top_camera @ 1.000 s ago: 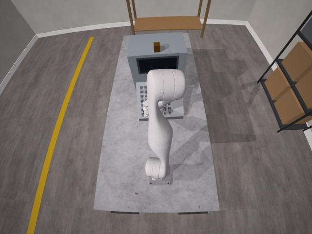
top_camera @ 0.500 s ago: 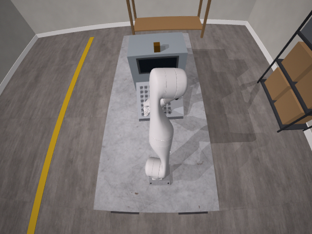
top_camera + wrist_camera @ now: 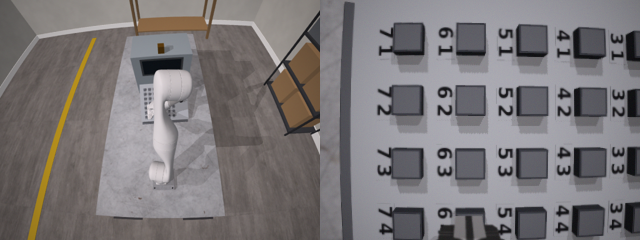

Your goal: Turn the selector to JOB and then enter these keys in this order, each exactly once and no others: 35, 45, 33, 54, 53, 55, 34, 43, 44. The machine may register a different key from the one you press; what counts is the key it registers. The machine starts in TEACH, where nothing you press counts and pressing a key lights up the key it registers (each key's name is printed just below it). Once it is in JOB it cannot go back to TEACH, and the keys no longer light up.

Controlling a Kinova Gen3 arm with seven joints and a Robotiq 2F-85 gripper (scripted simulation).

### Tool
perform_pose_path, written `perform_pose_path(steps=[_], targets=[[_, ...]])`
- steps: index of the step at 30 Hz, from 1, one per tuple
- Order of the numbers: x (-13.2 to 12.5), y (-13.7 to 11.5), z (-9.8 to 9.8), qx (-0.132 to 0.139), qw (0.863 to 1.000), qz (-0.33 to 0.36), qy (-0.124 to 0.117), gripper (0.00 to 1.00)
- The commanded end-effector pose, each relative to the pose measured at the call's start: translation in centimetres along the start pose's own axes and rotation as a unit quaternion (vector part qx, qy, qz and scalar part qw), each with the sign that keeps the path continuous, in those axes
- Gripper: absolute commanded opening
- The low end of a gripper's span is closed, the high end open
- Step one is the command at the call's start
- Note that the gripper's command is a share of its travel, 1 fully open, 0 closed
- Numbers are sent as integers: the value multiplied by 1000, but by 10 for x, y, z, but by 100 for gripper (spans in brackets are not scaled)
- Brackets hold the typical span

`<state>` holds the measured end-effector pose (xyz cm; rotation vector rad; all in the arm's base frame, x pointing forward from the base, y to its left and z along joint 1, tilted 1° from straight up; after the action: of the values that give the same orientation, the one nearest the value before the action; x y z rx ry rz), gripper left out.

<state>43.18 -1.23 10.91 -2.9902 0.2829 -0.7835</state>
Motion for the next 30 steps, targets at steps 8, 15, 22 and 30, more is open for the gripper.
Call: perform_pose_path(steps=[8, 15, 22, 30], targets=[[4, 0, 3, 0, 1000, -1, 3, 10], [4, -1, 5, 1, 1000, -4, 4, 10], [4, -1, 8, 1, 1000, -4, 4, 10], [4, -1, 10, 2, 1000, -2, 4, 10]])
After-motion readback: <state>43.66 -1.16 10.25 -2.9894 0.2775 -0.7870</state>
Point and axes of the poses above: the point where the finger pads meet when closed, its own z axis out along the fingers, its own x axis across the jaws, y = z × x, the point moved 2 cm from there along -z, back along the fingers, and after that the axes turned 11 degrees about z, right-handed, at the moved point
